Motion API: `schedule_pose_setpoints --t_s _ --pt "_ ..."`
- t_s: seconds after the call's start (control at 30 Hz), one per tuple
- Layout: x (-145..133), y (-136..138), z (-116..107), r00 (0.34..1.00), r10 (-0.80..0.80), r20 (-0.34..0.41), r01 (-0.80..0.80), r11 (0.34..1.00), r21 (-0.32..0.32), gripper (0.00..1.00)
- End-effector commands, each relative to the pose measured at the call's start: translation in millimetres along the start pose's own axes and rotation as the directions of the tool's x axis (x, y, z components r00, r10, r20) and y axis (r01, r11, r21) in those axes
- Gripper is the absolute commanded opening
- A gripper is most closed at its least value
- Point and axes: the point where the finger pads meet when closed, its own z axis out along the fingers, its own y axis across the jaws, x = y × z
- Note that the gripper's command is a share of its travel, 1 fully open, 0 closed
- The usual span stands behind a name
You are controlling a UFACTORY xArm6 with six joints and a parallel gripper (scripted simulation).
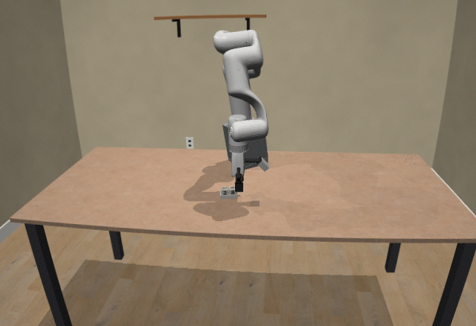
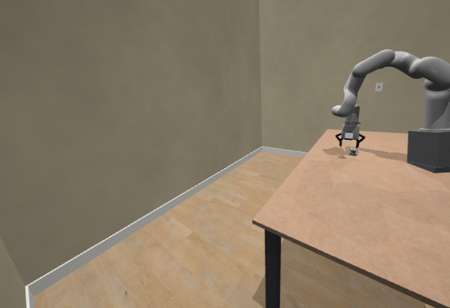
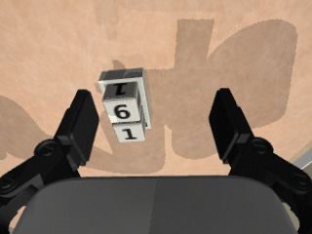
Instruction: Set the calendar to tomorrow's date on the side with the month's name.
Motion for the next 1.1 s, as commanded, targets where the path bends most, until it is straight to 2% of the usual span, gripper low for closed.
schedule_pose_setpoints --t_s 0.0,0.17,0.4,0.63,0.73,0.9,1.07 --pt "-6 3 -1 0.998 0.063 0.013 -0.063 0.998 -0.009 1.0" --pt "-9 3 -1 0.996 0.088 0.012 -0.088 0.996 -0.009 1.0" --pt "-14 5 -1 0.948 0.319 0.01 -0.319 0.948 -0.012 1.0" --pt "-20 7 -1 0.945 0.327 0.01 -0.327 0.945 -0.012 1.0" --pt "-22 7 -1 0.917 0.4 0.009 -0.4 0.917 -0.013 1.0" --pt "-27 8 -1 0.833 0.554 0.006 -0.554 0.833 -0.014 1.0" --pt "-32 10 -1 0.832 0.555 0.006 -0.555 0.832 -0.014 1.0"
